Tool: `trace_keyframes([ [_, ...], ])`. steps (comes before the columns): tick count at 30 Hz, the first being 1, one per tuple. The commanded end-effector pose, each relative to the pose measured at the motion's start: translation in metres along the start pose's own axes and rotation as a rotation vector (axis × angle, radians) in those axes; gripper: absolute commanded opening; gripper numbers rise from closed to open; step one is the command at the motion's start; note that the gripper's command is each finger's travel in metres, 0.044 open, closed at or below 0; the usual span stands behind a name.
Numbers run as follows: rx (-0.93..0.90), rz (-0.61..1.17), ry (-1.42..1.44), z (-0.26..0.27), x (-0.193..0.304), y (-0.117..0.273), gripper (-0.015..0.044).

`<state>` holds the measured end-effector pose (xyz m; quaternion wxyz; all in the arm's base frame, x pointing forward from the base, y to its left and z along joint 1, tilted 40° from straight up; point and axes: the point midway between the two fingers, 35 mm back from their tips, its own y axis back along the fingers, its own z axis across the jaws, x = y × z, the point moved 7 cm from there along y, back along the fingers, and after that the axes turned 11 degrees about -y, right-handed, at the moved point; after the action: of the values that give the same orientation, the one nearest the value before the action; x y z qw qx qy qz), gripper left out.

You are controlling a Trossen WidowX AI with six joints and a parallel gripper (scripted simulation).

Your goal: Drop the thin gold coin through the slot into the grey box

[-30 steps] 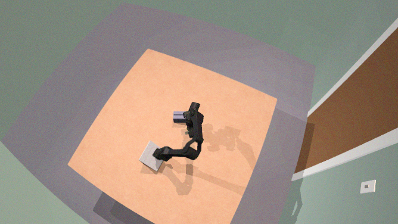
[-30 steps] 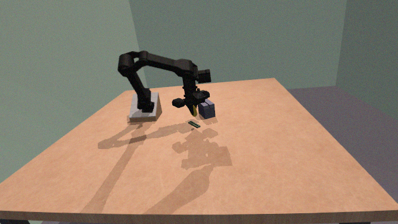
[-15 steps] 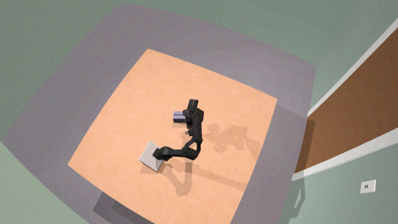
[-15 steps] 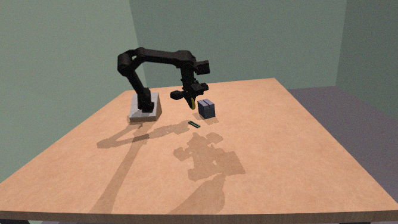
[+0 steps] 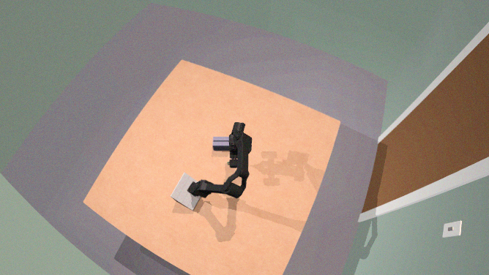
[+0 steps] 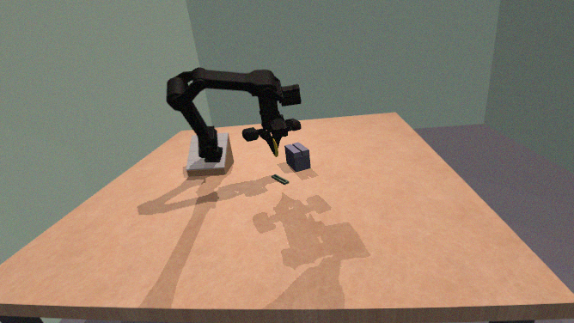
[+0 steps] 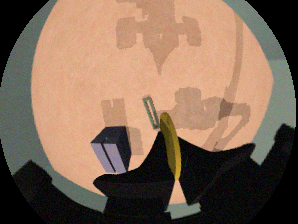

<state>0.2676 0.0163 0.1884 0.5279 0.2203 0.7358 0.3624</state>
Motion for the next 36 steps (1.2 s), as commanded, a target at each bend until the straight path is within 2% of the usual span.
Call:
trace_keyframes([
  [1, -0.001, 0.001, -0.037, -0.001, -0.001, 0.001, 0.0],
  [36, -0.006, 0.009, -0.036, 0.059, 0.051, 0.004, 0.0],
])
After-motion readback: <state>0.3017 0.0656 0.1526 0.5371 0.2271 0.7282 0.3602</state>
